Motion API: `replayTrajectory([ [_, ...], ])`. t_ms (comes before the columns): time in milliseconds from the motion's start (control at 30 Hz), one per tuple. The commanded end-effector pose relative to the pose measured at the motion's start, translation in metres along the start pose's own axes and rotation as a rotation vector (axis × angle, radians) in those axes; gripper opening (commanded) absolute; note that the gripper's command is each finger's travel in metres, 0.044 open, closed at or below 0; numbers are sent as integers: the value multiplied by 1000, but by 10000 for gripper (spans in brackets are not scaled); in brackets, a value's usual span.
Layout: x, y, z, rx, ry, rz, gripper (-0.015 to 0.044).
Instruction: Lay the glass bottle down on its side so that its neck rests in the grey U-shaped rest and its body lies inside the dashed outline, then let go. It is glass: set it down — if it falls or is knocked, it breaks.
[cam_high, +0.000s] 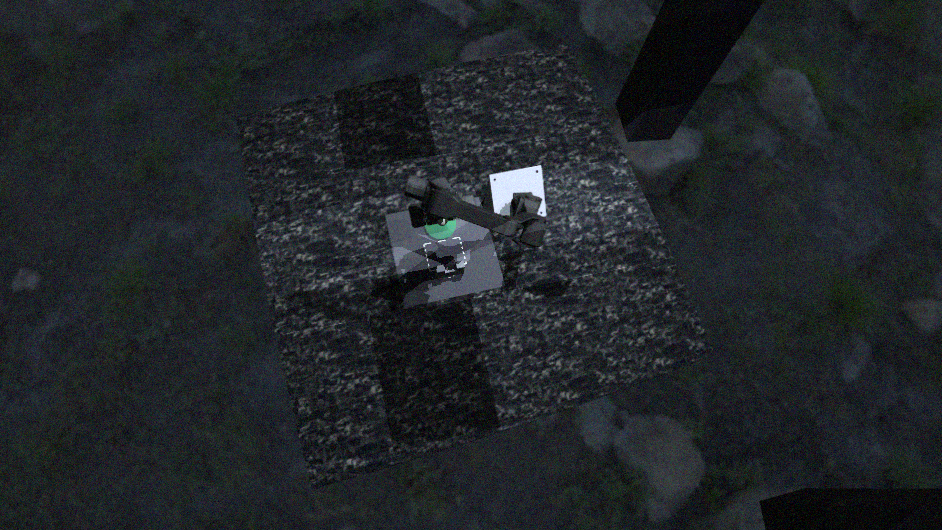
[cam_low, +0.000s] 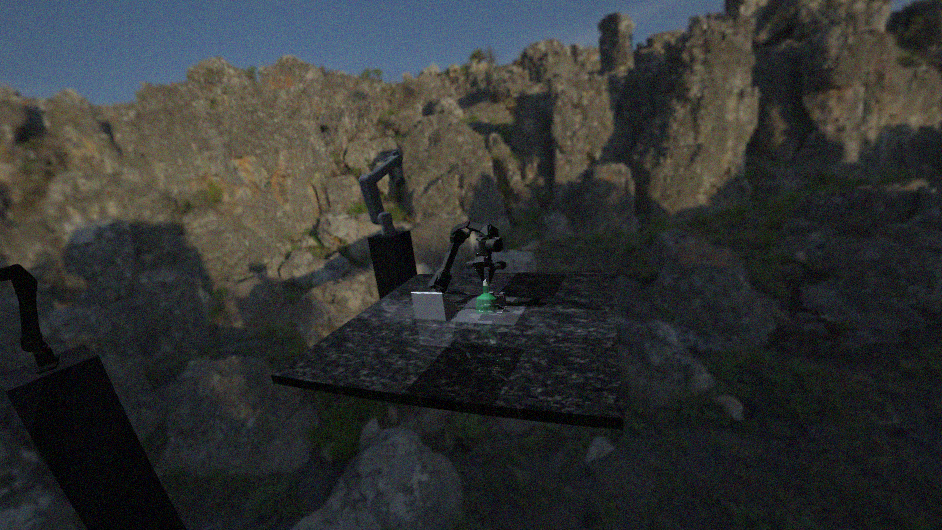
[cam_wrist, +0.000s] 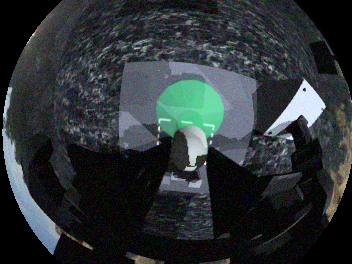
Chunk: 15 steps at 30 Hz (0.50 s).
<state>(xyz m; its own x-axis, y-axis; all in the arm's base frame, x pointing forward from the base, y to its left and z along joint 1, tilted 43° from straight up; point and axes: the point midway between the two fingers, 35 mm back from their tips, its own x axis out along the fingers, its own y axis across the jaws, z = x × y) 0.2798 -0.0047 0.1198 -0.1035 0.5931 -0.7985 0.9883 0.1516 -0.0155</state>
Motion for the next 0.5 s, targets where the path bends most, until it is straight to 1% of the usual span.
replayTrajectory([
  [0,-1,0,-10,-1,8,1,128],
  [467,-1,0,-24,3,-18,-1,128],
])
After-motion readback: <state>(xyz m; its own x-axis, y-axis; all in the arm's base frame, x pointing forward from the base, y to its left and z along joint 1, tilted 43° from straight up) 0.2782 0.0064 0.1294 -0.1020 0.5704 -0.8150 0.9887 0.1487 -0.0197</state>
